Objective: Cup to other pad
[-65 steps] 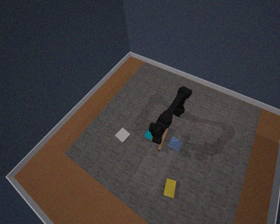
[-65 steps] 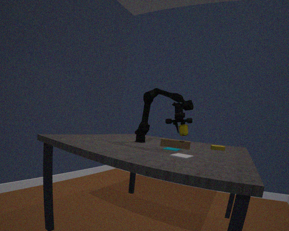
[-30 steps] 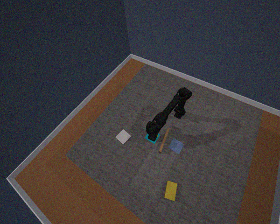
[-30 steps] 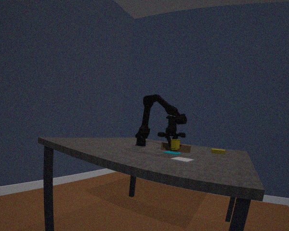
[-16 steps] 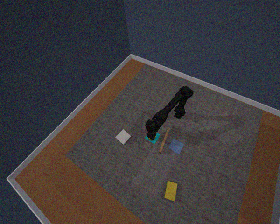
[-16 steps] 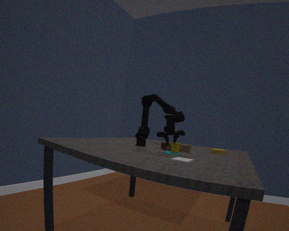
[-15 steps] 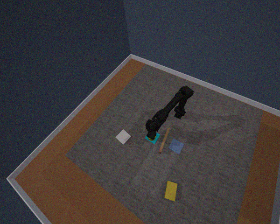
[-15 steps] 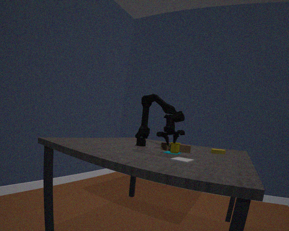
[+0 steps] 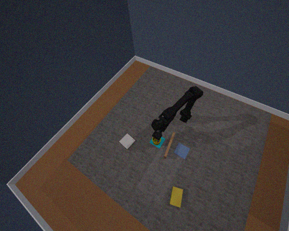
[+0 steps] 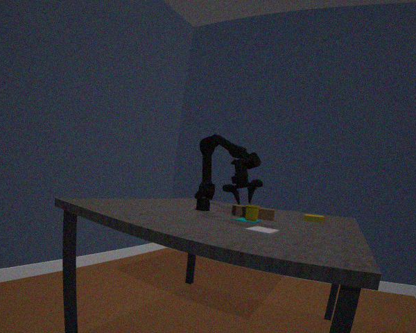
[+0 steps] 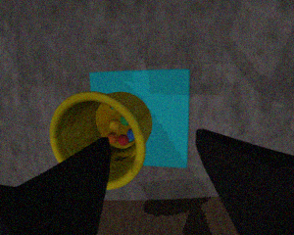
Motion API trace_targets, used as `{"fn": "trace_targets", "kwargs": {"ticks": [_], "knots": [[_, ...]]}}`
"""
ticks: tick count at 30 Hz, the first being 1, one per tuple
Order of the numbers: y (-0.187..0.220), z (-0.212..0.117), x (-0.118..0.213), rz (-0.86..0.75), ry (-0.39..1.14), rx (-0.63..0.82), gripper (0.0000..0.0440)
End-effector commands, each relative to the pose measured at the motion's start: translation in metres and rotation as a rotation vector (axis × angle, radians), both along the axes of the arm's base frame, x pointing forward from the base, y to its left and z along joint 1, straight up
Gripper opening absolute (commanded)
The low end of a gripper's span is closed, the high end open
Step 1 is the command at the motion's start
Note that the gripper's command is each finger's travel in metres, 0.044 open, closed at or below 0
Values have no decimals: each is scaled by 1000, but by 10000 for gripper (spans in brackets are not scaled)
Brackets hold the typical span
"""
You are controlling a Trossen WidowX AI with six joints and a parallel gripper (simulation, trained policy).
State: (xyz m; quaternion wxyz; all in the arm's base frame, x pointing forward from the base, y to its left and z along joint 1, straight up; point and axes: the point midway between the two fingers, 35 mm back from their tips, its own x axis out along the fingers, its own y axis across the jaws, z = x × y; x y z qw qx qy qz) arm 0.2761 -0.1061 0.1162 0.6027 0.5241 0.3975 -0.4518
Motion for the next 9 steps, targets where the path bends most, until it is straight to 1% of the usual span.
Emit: {"fn": "trace_targets", "kwargs": {"ticks": [1,3,9], "knots": [[-1,11,-1,-6,-26,2,265],[-3,19,-1,-12,-44,-2,286],[-9,37,-4,-39,-74,-5,407]]}}
